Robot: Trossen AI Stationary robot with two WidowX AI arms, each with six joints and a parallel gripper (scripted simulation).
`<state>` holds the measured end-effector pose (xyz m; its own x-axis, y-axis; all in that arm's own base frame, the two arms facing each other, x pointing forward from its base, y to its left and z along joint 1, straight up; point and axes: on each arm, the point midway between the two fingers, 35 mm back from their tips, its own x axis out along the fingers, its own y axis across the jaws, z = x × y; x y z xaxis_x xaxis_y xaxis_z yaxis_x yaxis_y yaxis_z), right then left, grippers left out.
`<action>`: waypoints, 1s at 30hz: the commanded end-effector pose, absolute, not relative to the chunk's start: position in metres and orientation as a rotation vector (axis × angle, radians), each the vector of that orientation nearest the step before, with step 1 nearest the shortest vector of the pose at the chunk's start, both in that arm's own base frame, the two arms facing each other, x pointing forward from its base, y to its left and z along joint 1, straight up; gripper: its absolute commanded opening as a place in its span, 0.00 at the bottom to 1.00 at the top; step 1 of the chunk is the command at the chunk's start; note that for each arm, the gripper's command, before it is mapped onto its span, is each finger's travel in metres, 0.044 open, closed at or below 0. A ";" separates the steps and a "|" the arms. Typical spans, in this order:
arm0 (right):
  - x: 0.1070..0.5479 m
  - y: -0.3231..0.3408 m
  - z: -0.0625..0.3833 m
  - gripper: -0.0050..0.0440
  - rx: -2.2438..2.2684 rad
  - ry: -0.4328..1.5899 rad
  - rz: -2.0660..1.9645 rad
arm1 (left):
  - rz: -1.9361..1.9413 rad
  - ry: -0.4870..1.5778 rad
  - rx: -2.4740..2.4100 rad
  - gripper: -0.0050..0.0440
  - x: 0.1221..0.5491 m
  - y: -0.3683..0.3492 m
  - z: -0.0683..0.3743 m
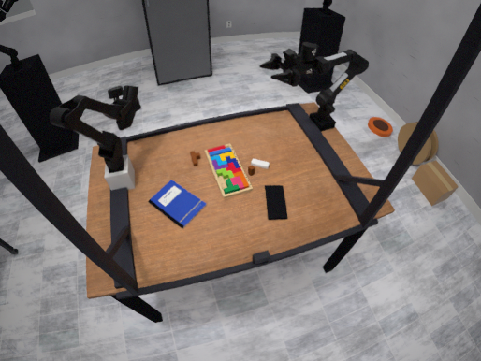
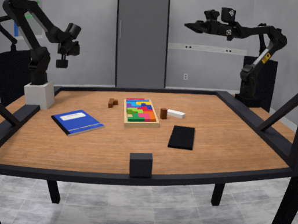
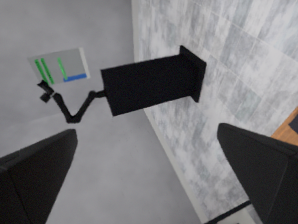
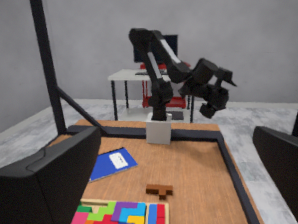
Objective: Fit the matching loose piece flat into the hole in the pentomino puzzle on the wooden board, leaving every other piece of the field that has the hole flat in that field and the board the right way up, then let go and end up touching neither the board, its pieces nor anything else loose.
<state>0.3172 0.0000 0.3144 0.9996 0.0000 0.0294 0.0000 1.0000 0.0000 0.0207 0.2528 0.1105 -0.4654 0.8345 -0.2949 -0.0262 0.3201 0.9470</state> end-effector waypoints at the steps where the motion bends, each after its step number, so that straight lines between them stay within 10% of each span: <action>1: 0.316 0.000 0.323 1.00 0.000 -0.050 0.000 | 1.277 1.712 0.731 1.00 0.022 0.255 0.116; 18: 0.316 0.000 0.323 1.00 0.000 -0.050 0.000 | 1.277 1.712 0.731 1.00 0.022 0.255 0.116; 30: 0.353 -0.006 0.265 1.00 -0.009 0.278 -0.002 | 0.921 1.430 0.637 0.50 0.139 0.264 0.093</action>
<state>0.3415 -0.0039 0.2703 0.9780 -0.0030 -0.2084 0.0022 1.0000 -0.0041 0.0955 0.2574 0.0963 -0.2037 0.8610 -0.4659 -0.1065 0.4536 0.8848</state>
